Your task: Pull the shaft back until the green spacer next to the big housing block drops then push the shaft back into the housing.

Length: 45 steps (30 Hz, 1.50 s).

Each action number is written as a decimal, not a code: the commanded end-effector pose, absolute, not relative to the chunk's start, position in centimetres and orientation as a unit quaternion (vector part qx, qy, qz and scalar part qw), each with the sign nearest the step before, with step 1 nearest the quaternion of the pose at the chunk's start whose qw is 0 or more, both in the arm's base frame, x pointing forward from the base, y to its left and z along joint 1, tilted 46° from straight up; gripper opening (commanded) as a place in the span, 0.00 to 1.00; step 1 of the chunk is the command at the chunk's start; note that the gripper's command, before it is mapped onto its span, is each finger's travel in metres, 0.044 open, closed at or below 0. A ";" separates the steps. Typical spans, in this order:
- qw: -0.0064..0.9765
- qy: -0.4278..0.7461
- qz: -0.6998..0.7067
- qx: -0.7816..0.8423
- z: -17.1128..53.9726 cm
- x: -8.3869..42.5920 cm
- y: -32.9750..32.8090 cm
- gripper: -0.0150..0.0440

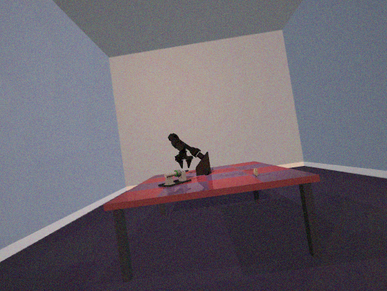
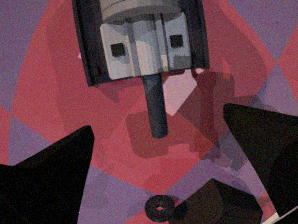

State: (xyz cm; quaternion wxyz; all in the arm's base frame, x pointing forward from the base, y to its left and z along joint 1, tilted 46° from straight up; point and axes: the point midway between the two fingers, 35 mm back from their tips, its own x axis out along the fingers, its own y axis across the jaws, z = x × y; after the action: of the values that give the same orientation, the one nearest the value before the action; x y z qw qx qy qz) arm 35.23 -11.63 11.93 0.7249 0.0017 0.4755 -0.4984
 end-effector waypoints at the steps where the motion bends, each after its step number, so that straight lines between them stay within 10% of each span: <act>1: 0.725 0.475 -0.499 -0.001 11.9 35.3 -11.8 1.00; 45: 0.725 0.474 -0.500 -0.001 9.2 35.5 -14.8 1.00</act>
State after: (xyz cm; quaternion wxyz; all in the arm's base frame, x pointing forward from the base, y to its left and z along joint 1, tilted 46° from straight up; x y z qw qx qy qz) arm 35.44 -14.83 9.29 0.7247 -0.0020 0.4724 -0.5017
